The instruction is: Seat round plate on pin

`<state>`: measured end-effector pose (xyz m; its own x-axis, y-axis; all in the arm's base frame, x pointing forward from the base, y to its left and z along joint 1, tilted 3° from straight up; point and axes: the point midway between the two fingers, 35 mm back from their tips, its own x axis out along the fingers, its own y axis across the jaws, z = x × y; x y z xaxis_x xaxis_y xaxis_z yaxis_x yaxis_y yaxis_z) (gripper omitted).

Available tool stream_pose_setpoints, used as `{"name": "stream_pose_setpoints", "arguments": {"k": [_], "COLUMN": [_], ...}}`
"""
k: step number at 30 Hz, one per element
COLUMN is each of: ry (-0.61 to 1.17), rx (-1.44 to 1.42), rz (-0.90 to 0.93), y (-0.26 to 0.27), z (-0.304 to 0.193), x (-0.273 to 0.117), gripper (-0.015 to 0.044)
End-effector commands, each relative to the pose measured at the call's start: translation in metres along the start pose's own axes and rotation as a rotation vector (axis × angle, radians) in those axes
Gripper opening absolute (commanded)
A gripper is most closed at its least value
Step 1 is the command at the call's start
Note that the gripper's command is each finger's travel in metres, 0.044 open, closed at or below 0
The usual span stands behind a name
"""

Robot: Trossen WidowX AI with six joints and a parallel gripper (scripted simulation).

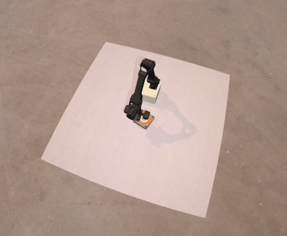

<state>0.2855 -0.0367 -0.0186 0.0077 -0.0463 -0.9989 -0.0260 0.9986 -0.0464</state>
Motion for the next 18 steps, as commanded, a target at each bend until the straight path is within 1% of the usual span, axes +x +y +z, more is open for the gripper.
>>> {"name": "stream_pose_setpoints", "arguments": {"k": [1,14,18], "ry": [0.007,0.008,0.007], "rx": [-0.003,-0.003,-0.003], "rz": [-0.002,-0.002,-0.002], "y": [-0.001,-0.002,-0.002], "z": [-0.006,-0.013,-0.012], "x": [0.001,0.001,-0.013], "gripper": [0.0,0.0,0.0]}}
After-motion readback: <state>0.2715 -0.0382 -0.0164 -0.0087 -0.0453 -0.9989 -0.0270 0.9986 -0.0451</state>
